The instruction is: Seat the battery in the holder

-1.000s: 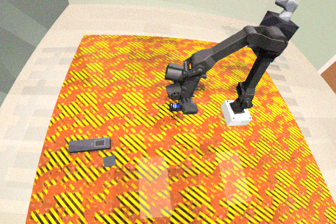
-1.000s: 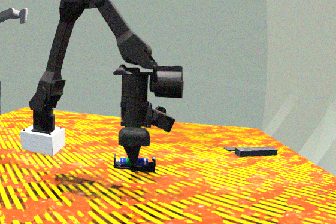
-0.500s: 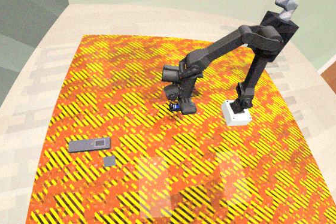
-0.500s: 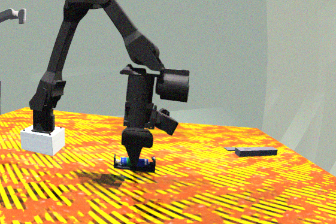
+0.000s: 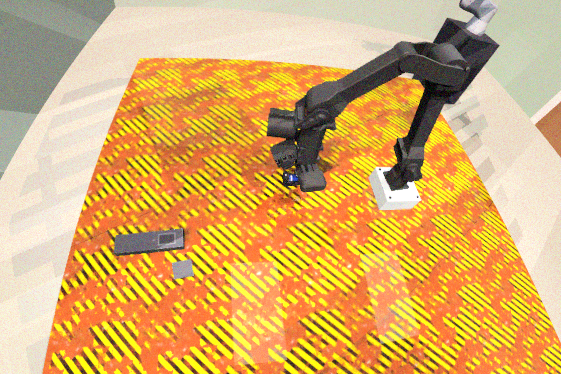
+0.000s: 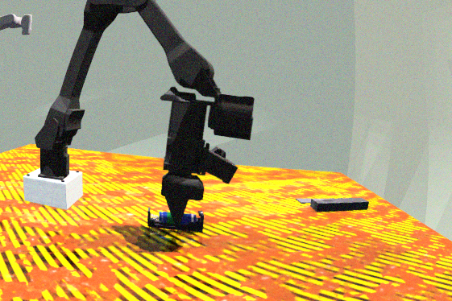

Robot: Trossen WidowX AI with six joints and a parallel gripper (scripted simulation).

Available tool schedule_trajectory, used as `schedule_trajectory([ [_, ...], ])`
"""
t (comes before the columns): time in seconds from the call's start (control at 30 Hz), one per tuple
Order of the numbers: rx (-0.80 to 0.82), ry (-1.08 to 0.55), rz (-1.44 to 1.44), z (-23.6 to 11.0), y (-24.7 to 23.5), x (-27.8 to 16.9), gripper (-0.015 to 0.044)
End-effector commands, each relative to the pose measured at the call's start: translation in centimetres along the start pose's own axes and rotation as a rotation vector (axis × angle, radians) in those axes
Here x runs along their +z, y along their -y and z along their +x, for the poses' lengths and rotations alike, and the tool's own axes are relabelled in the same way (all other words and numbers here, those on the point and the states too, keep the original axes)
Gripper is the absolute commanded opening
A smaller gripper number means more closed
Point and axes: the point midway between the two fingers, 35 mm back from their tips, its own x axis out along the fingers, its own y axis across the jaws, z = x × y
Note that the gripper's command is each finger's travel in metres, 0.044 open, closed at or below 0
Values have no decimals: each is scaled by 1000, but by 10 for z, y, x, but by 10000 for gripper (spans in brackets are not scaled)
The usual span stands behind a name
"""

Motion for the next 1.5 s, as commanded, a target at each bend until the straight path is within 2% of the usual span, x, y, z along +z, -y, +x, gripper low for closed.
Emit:
schedule_trajectory([
  [0.0, -2, -13, 5, 1, 0, 1, 61],
  [0.57, 2, -20, 5, 1, 1, 7, 61],
  [0.7, 2, -20, 5, 1, 1, 7, 163],
  [1.33, 4, -20, 1, -14, 0, 6, 163],
  [1.4, 5, -27, 1, -18, -1, 6, 216],
  [1.47, 5, -25, 1, -37, -1, 7, 268],
])
